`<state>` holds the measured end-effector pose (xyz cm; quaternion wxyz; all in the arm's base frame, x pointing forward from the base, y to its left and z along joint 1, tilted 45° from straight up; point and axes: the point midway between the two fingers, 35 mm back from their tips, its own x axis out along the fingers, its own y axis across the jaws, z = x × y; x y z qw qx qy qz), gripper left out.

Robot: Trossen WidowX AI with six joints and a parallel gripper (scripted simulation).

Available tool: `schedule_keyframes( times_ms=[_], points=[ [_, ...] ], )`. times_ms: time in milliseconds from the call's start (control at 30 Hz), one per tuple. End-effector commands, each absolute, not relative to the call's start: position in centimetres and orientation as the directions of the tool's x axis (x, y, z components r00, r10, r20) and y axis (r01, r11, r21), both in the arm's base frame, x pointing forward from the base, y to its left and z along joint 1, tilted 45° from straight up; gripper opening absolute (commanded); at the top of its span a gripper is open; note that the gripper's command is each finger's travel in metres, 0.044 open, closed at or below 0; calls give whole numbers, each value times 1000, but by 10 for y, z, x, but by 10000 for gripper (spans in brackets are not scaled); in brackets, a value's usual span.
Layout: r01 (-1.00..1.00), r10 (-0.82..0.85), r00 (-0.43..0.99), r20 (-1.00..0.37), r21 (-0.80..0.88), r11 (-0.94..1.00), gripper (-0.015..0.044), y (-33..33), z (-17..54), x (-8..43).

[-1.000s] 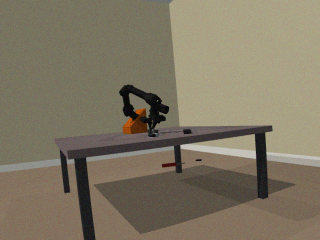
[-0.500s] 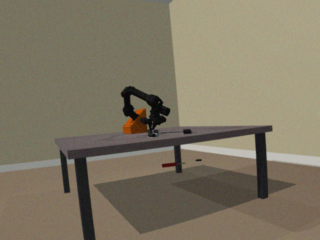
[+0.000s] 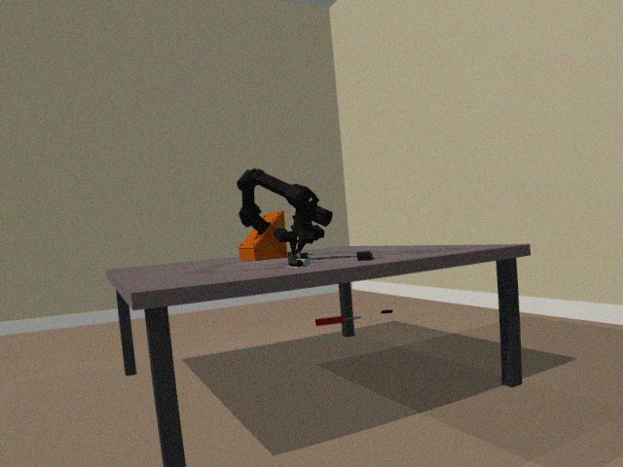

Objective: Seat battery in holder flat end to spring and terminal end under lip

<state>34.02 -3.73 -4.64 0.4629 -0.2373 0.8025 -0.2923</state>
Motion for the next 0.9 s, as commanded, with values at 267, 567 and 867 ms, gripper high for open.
schedule_keyframes(
  times_ms=[267, 567, 867],
  points=[
    [-106, -649, -461, -605, -689, 717, 64, -37, -48, 346],
    [-106, -649, -462, -604, -689, 717, 64, -37, -49, 351],
    [-106, -649, -463, -604, -689, 717, 64, -36, -49, 355]
  ],
)
